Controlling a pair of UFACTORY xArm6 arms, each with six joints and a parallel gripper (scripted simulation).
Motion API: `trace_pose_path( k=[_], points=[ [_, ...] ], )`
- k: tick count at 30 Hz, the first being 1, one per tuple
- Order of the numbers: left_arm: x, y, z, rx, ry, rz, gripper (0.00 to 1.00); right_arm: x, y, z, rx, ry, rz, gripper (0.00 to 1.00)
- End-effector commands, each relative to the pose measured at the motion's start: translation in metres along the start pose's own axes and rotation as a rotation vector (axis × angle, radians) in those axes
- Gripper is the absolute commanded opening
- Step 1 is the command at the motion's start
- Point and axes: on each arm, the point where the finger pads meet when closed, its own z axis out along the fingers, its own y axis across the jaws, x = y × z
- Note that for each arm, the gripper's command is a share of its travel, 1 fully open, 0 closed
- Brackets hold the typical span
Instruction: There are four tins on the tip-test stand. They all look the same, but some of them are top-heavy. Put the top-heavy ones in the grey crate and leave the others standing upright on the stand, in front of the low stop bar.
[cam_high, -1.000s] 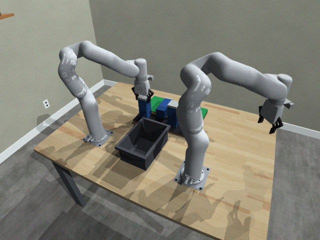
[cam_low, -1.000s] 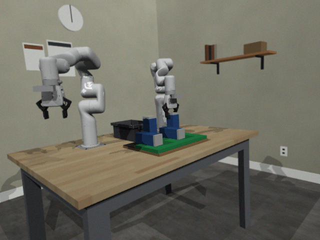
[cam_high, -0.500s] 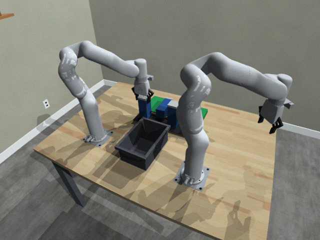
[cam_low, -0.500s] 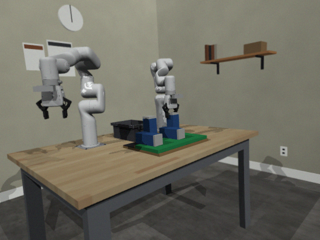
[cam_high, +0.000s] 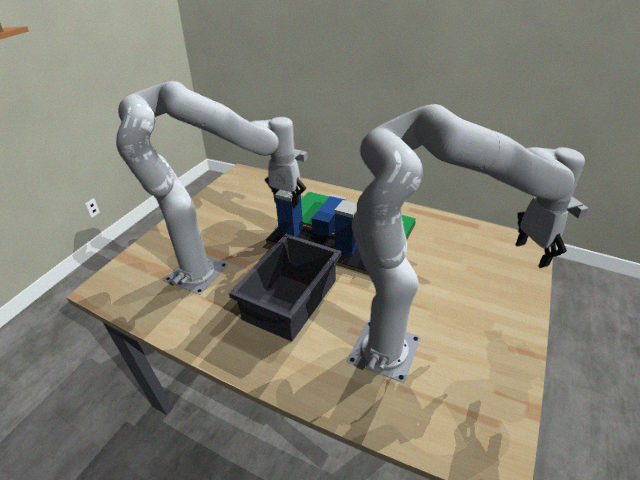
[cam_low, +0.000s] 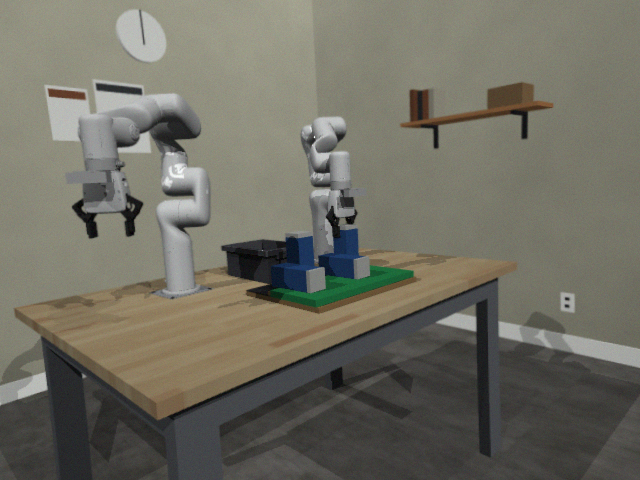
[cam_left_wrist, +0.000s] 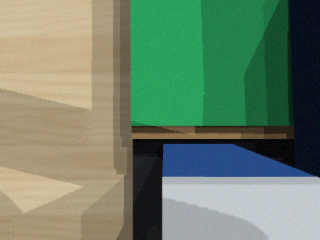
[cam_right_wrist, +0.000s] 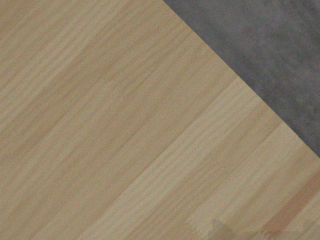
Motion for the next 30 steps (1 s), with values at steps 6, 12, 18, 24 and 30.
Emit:
trace_pose_path(
  k=[6,12,18,24,30],
  points=[
    [0.0011,0.0007,-0.0016,-0.002,0.004,0.000,0.00,0.0009,0.0001,-0.0015,0.000,0.004,0.000,1.00],
    [0.0011,0.0007,-0.0016,-0.002,0.004,0.000,0.00,0.0009,0.0001,-0.0015,0.000,0.004,0.000,1.00],
    [0.0011,0.0007,-0.0016,-0.002,0.004,0.000,0.00,0.0009,0.0001,-0.0015,0.000,0.004,0.000,1.00],
    [0.0011,0.0007,-0.0016,-0.002,0.004,0.000,1.00,0.0009,0.0001,-0.0015,0.000,0.004,0.000,1.00],
    [0.0011,0.0007,-0.0016,-0.002,0.004,0.000,1.00,0.0009,0.0001,-0.0015,0.000,0.004,0.000,1.00]
  ],
)
